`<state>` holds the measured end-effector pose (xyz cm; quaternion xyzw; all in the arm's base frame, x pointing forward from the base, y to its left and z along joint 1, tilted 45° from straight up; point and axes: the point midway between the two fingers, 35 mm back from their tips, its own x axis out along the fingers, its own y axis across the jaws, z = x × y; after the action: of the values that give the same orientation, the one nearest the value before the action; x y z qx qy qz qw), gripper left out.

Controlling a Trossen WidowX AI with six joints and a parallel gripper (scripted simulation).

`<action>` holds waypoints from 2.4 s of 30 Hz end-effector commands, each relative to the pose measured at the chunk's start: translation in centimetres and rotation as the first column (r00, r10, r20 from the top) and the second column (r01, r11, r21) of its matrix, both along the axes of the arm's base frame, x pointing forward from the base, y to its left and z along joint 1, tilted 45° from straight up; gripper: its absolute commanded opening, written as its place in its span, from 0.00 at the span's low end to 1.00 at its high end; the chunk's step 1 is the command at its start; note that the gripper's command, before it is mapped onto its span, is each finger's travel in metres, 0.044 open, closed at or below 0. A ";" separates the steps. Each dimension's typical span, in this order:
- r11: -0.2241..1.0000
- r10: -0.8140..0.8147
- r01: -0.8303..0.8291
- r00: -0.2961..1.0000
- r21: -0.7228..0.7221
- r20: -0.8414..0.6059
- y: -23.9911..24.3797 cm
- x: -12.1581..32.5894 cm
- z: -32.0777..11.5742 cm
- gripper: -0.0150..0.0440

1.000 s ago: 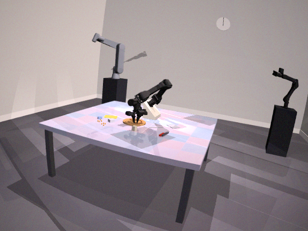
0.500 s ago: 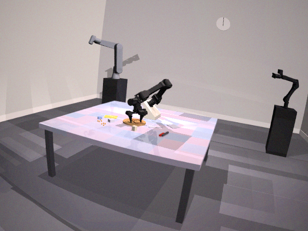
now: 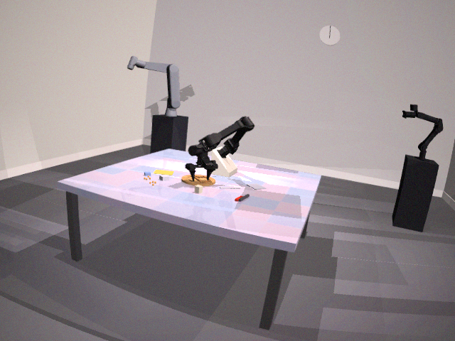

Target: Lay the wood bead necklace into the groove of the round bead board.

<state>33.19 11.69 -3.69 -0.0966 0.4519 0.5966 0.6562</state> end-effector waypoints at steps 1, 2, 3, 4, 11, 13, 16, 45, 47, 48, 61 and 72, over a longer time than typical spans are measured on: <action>1.000 0.002 -0.002 1.000 0.002 0.004 0.0 0.0 0.1 1.00; 1.000 0.002 -0.002 1.000 0.002 0.004 0.0 0.0 0.1 1.00; 1.000 0.002 -0.002 1.000 0.002 0.004 0.0 0.0 0.1 1.00; 1.000 0.002 -0.002 1.000 0.002 0.004 0.0 0.0 0.1 1.00; 1.000 -0.012 0.012 1.000 -0.001 -0.009 -0.9 0.0 0.5 0.87; 0.999 -0.032 0.032 0.999 -0.006 -0.029 -2.1 -0.1 1.3 0.78; 0.999 -0.045 0.045 0.998 -0.008 -0.043 -3.0 -0.2 1.8 0.64; 0.999 -0.046 0.046 0.998 -0.007 -0.041 -0.5 -0.6 -0.7 0.46; 0.999 -0.046 0.046 0.998 -0.007 -0.042 -0.3 -0.7 -0.9 0.46; 0.999 -0.046 0.045 0.998 -0.007 -0.043 -0.2 -0.7 -1.0 0.46; 0.999 -0.044 0.044 0.998 -0.010 -0.033 -0.3 -0.5 -0.9 0.25; 0.999 -0.044 0.044 0.998 -0.010 -0.033 -0.3 -0.5 -0.9 0.25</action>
<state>32.66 11.43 -4.63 -0.0793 0.4678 0.5816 0.6608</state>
